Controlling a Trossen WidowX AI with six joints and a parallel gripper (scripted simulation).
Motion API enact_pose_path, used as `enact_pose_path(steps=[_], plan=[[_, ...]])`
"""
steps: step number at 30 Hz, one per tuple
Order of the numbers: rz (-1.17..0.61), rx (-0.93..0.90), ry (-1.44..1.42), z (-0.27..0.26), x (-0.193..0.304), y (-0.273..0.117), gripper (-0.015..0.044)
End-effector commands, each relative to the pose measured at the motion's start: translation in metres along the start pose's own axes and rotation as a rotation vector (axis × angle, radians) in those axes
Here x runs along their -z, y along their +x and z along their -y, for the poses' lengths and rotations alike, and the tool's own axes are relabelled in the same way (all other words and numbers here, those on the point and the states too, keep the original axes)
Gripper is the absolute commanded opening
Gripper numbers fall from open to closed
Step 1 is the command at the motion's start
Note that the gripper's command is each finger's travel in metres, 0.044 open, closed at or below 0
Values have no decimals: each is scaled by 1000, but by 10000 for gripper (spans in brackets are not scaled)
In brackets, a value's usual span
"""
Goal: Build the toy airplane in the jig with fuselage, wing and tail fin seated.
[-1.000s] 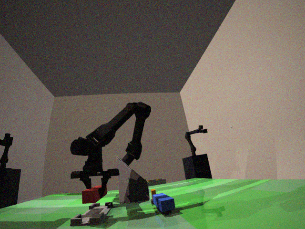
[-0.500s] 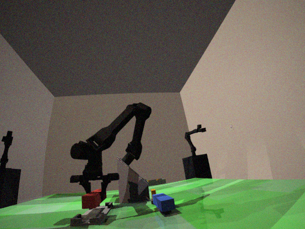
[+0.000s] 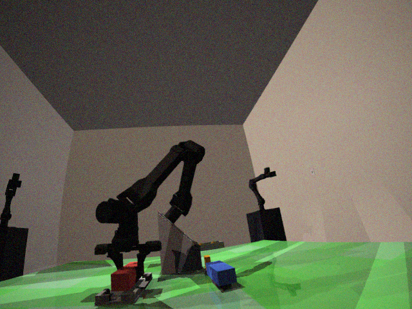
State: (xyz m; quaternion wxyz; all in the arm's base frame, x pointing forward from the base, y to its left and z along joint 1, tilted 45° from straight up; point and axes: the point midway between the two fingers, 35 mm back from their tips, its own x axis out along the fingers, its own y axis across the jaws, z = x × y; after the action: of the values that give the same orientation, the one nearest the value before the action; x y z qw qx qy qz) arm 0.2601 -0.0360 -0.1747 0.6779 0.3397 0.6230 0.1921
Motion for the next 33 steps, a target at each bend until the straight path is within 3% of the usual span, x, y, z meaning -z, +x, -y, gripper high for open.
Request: enact_pose_path(steps=[1,6,11,26,33], plan=[[2,-4,8,0,0,2,195],[0,0,0,0,0,0,161],[0,0,0,0,0,0,30],[0,0,0,0,0,0,424],[0,0,0,0,0,0,440]])
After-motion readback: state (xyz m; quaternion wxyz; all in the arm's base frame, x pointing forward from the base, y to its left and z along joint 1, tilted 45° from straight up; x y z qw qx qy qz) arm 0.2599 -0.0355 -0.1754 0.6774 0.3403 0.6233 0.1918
